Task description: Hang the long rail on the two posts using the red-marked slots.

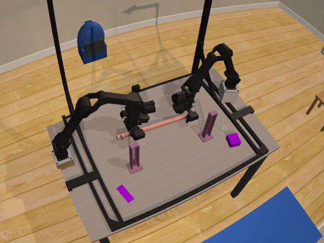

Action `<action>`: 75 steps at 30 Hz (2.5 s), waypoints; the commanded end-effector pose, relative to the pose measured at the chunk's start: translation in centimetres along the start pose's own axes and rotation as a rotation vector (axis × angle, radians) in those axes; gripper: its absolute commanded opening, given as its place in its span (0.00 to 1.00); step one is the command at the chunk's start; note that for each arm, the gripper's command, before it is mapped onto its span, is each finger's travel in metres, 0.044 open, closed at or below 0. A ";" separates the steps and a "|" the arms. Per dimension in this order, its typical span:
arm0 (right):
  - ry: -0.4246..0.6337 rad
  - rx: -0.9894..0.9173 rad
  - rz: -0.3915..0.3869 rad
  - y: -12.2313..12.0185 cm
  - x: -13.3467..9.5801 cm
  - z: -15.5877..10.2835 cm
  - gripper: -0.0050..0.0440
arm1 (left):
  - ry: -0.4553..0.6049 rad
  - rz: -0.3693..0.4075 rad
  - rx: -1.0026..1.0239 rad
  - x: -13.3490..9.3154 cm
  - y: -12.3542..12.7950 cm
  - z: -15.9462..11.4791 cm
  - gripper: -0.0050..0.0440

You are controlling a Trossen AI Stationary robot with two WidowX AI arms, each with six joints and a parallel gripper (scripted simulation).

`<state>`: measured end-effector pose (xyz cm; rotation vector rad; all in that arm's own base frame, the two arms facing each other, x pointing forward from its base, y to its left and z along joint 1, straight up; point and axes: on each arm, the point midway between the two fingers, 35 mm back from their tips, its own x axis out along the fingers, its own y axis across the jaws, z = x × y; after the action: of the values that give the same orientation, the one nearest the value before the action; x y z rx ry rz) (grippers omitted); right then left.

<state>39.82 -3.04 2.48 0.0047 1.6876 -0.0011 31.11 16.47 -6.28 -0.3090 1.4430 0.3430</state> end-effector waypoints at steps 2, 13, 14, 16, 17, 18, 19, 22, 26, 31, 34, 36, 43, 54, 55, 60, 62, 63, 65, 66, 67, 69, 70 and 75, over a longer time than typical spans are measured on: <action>-0.004 0.001 -0.002 0.0 -0.1 0.1 0.10 | -0.015 0.001 0.002 -1.6 0.0 0.3 1.00; -0.004 0.001 -0.002 0.0 -0.1 0.1 0.10 | -0.015 0.001 0.002 -4.5 0.0 0.0 1.00; -0.004 0.001 -0.002 0.0 -0.1 0.1 0.10 | -0.015 0.001 0.002 -4.5 0.0 0.2 1.00; -0.004 0.001 -0.002 0.0 -0.1 0.1 0.10 | -0.015 0.001 0.002 -4.5 0.0 0.3 1.00; -0.004 0.001 -0.002 0.0 -0.1 0.1 0.10 | -0.015 0.001 0.002 -4.5 0.0 0.3 1.00; -0.004 0.001 -0.002 0.0 -0.1 0.1 0.10 | -0.015 0.001 0.002 -4.5 0.0 0.3 1.00; -0.004 0.001 -0.002 0.0 -0.1 0.1 0.10 | -0.015 0.001 0.002 -4.5 0.0 0.3 1.00; -0.004 0.001 -0.002 0.0 -0.1 0.1 0.10 | -0.015 0.001 0.002 -4.5 0.0 0.3 1.00; -0.004 0.001 -0.002 0.0 -0.1 0.1 0.10 | -0.006 0.057 0.000 -3.8 -0.3 0.3 0.80; -0.004 0.001 -0.002 0.0 -0.1 0.1 0.10 | 0.000 0.172 -0.001 -2.4 -0.9 0.5 0.56; -0.004 0.001 -0.002 0.0 -0.1 0.1 0.10 | -0.002 0.201 -0.001 -2.1 -1.1 0.5 0.46; -0.004 0.001 -0.002 0.0 -0.1 0.1 0.10 | -0.002 0.205 -0.001 -2.1 -1.2 0.5 0.43; -0.004 0.001 -0.002 0.0 -0.1 0.1 0.10 | -0.002 0.205 -0.001 -2.1 -1.2 0.5 0.43; -0.004 0.001 -0.002 0.0 -0.1 0.1 0.10 | -0.002 0.205 -0.001 -1.0 -0.9 0.5 0.43; -0.004 0.001 -0.002 0.0 -0.1 0.1 0.10 | -0.002 0.205 -0.001 -0.8 -0.9 0.5 0.43; -0.004 0.001 -0.002 0.0 -0.1 0.1 0.10 | -0.002 0.205 -0.001 0.0 -0.7 0.4 0.43; -0.004 0.001 -0.002 0.0 -0.1 0.1 0.10 | -0.002 0.205 -0.001 0.3 -0.7 0.4 0.43; -0.004 0.001 -0.002 0.0 -0.1 0.1 0.10 | -0.002 0.205 -0.001 0.5 -0.6 0.4 0.43; -0.004 0.001 -0.002 0.0 -0.1 0.1 0.10 | -0.002 0.205 -0.001 0.7 -0.6 0.4 0.43; -0.004 0.001 -0.002 0.0 -0.1 0.1 0.10 | -0.002 0.205 -0.001 0.8 -0.5 0.4 0.43; -0.004 0.001 -0.002 0.0 -0.1 0.1 0.10 | -0.002 0.205 -0.001 0.9 -0.5 0.4 0.43; -0.004 0.001 -0.002 0.0 -0.1 0.1 0.10 | -0.002 0.205 -0.001 0.9 -0.5 0.4 0.43; -0.004 0.001 -0.002 0.0 -0.1 0.1 0.10 | -0.002 0.205 -0.001 0.9 -0.5 0.4 0.38; -0.004 0.001 -0.002 0.0 -0.1 0.1 0.10 | -0.002 0.205 -0.001 0.9 -0.5 0.5 0.23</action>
<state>39.82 -3.05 2.45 0.0040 1.6883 -0.0015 31.89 16.16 -6.79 -0.1642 1.4708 0.5113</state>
